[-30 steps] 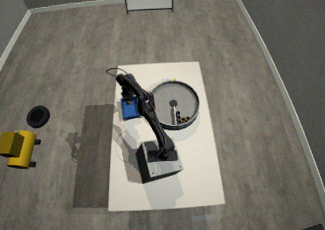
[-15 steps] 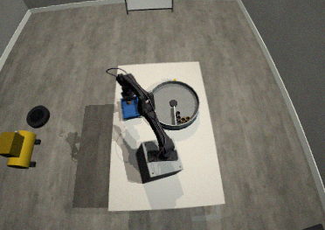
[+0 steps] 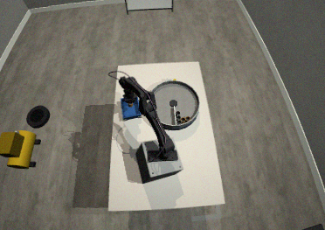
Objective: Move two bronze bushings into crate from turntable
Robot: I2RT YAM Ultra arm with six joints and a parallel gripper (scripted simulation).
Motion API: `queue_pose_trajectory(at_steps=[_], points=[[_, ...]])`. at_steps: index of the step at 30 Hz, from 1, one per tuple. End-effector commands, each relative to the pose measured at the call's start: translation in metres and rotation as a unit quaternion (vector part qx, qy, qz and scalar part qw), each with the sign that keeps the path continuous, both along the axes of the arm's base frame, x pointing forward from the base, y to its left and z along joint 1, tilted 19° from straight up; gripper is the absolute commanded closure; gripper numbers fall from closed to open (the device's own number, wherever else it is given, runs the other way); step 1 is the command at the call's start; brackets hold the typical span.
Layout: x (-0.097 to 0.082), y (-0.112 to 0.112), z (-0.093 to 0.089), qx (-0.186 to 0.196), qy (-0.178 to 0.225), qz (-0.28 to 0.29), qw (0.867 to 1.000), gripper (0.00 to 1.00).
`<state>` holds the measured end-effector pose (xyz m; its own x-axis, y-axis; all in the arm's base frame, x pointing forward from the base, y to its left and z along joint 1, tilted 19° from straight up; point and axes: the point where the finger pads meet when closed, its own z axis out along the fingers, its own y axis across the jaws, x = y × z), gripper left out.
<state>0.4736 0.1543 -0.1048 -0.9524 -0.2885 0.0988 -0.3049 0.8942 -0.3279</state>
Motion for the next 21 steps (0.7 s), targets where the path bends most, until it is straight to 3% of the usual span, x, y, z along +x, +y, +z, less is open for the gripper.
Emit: queue_pose_trajectory(at_steps=[1,21], points=[[0.0115,0.0126,0.0039,0.013,-0.031,0.018,0.999,1.0],[0.0174,0.0158,0.0102,0.018,-0.042,0.018,0.999,1.0]])
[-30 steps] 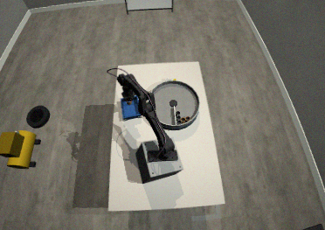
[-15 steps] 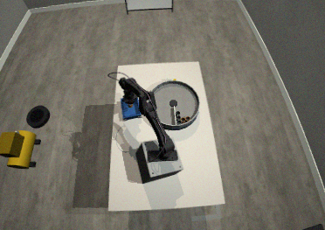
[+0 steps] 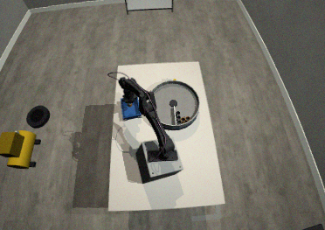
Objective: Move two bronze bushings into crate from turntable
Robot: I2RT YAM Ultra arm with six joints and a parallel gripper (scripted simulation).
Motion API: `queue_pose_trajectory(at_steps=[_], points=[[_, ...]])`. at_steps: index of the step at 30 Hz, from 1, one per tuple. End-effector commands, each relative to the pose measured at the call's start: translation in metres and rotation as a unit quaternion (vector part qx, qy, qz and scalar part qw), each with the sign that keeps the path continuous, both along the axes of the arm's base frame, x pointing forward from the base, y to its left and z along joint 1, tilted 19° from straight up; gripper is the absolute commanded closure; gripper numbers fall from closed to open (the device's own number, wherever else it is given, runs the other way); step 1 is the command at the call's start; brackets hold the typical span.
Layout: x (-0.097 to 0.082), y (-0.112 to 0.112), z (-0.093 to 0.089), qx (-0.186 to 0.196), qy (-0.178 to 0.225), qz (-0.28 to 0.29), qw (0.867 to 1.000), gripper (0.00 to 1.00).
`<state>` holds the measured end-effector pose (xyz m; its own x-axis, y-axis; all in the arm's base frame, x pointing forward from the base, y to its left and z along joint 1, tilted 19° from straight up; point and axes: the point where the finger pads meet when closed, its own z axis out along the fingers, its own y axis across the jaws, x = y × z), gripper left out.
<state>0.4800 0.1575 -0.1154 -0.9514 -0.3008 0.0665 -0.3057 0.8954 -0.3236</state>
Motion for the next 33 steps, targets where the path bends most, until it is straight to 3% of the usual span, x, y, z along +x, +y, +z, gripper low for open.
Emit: queue_pose_trajectory(at_steps=[1,13,21,24,25,33], points=[[0.011,0.013,0.021,0.01,-0.027,0.013,0.999,1.0],[0.011,0.013,0.021,0.01,-0.027,0.012,0.999,1.0],[0.001,0.007,0.007,0.005,-0.016,0.012,1.0,1.0],[0.001,0.006,0.007,0.005,-0.016,0.012,1.0,1.0],[0.012,0.011,0.016,0.013,-0.034,0.012,0.999,1.0],[0.011,0.011,0.017,0.013,-0.032,0.012,0.999,1.0]])
